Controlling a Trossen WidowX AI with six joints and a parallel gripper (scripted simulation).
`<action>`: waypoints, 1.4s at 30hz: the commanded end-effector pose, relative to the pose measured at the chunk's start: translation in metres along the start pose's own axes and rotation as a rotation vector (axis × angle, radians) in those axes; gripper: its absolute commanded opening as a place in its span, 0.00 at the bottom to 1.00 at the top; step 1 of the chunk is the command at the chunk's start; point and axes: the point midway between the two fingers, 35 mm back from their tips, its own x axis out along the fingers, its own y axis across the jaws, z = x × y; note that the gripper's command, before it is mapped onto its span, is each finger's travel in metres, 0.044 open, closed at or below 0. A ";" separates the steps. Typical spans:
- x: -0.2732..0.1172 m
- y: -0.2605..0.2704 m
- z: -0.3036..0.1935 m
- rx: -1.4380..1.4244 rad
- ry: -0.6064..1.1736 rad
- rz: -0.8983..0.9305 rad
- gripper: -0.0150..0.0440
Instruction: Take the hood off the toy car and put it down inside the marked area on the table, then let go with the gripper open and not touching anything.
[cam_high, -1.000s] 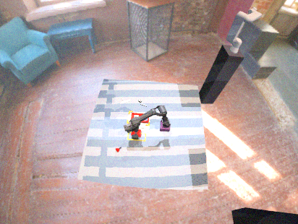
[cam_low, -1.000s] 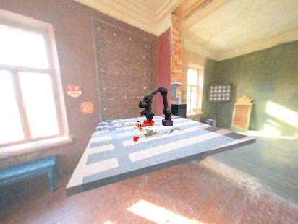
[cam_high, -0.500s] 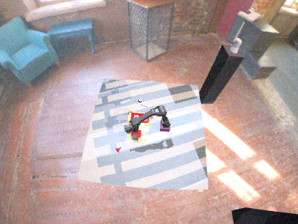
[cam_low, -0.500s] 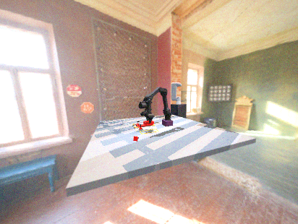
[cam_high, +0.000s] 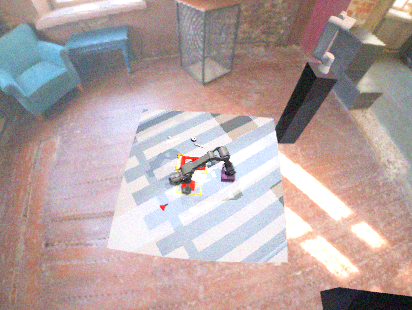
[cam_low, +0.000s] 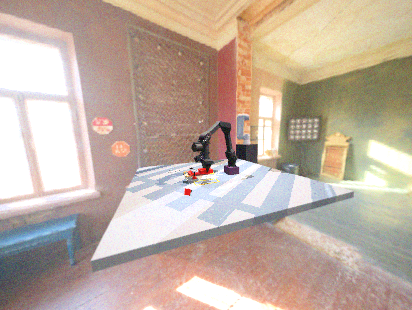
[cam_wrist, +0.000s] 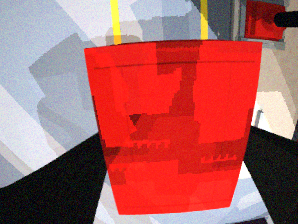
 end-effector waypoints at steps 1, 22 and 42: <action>0.003 0.000 0.000 0.006 0.001 0.000 0.25; 0.016 0.000 0.000 0.006 0.001 0.000 0.25; 0.028 0.000 0.000 0.006 0.001 0.000 0.25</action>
